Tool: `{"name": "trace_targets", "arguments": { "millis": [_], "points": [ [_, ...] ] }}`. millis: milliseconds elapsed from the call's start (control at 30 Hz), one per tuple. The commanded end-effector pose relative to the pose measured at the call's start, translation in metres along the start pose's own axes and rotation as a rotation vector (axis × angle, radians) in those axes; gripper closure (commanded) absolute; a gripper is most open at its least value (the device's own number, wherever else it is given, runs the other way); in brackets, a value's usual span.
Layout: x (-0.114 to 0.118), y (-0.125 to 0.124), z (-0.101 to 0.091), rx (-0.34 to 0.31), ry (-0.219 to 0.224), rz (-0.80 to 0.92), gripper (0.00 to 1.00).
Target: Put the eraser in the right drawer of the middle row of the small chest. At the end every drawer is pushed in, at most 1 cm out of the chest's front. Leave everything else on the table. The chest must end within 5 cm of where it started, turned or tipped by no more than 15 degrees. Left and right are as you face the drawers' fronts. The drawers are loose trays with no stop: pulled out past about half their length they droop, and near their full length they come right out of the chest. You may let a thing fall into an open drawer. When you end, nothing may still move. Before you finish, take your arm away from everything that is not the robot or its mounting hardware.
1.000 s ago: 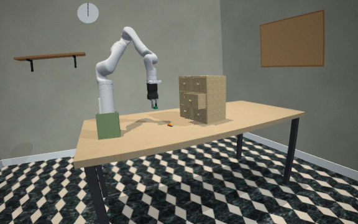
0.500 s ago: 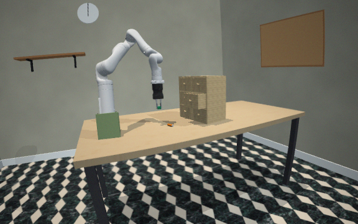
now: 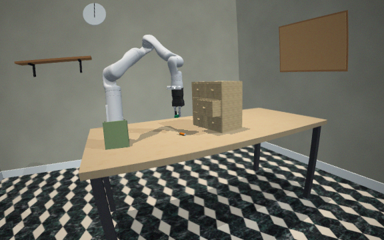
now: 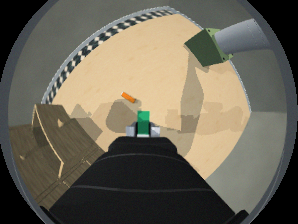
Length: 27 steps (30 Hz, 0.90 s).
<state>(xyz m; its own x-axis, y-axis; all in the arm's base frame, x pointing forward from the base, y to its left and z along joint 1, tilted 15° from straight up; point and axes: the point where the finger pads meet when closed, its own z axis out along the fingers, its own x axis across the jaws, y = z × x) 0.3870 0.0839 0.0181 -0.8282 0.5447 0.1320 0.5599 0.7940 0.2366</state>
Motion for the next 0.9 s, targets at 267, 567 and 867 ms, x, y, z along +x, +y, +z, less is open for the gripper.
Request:
{"name": "trace_targets", "arguments": {
  "millis": [267,567,867],
  "points": [
    [-0.048,-0.030,0.001,0.016,-0.004,0.352,0.55],
    [-0.072,-0.047,0.000,0.021,-0.001,0.570,0.55],
    [-0.084,-0.057,0.000,0.026,0.001,0.692,0.55]
  ]
}}
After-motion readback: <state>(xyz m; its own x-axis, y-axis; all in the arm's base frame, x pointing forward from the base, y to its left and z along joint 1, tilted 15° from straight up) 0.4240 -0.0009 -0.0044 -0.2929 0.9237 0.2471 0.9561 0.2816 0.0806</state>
